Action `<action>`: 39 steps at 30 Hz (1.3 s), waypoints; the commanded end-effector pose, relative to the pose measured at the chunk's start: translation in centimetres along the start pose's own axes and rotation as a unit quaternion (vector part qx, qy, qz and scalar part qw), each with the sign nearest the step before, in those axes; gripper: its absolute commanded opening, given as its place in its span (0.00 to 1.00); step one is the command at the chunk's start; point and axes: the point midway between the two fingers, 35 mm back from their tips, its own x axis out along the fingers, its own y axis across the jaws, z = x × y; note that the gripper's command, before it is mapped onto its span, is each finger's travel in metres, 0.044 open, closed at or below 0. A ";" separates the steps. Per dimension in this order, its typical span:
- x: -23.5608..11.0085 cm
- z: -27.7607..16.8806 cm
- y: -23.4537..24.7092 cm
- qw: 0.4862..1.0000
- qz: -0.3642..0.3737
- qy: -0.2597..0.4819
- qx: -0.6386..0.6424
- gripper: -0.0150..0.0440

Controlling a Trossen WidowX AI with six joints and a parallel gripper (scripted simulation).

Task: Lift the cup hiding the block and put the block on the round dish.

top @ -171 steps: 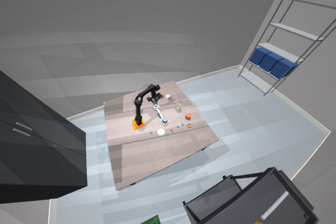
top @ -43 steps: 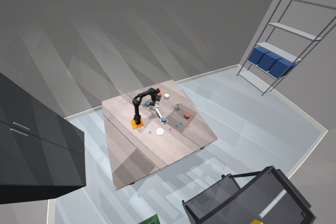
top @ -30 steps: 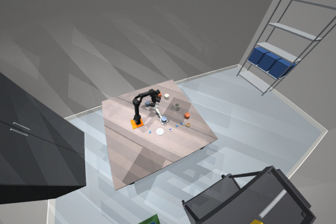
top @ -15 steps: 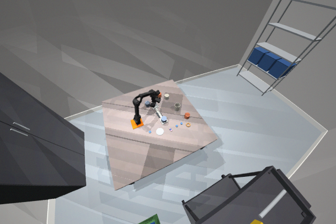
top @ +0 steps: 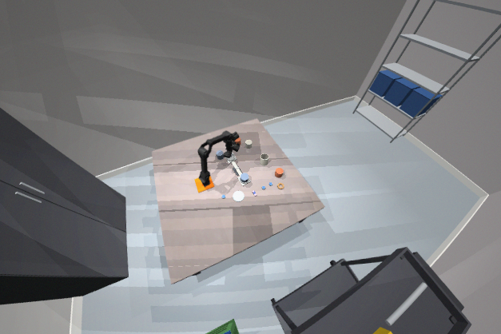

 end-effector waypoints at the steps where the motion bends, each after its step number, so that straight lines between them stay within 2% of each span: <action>1: -1.6 0.1 0.2 1.000 0.002 -0.002 -0.003 0.25; 15: -6.7 -0.1 -0.2 1.000 0.002 -0.002 -0.003 0.25; 23: -6.3 1.8 -1.4 1.000 0.010 0.002 -0.006 0.25; 39: -3.8 10.2 -8.4 1.000 0.008 -0.006 -0.005 0.25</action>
